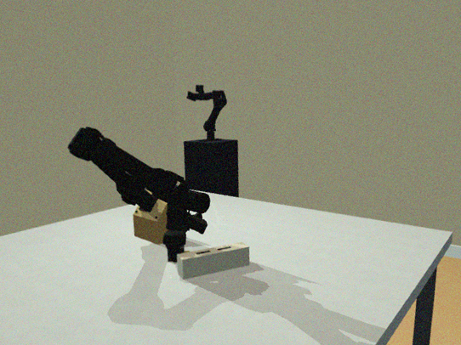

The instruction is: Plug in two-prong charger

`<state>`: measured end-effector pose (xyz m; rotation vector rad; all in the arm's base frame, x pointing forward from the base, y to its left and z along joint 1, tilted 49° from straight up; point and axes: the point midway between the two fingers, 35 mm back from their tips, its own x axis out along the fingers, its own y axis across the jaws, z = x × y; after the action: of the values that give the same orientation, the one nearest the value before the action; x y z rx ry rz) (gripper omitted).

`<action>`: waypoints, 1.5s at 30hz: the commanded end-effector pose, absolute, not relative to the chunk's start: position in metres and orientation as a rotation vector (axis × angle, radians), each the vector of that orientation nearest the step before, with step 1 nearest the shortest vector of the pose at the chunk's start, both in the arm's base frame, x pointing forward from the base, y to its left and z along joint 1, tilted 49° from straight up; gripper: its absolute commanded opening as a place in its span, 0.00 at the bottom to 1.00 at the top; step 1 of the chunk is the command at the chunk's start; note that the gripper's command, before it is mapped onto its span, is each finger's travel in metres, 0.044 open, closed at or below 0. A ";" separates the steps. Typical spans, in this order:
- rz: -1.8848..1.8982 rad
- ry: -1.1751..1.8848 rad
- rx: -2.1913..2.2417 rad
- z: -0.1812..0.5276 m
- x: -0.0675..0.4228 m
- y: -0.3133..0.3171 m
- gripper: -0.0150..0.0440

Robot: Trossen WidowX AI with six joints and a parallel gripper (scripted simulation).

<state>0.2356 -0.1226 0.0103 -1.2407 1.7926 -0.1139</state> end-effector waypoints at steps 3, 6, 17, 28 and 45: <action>-0.115 1.792 -1.240 0.011 0.236 -0.123 0.64; -0.115 1.792 -1.240 0.011 0.236 -0.123 0.54; -0.114 1.792 -1.240 0.012 0.236 -0.121 0.35; -0.105 1.797 -1.240 0.032 0.236 -0.095 0.25; -0.209 1.769 -1.149 0.040 0.233 -0.079 0.25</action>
<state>0.2310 -0.0797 0.0424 -1.1826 1.7797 -0.1796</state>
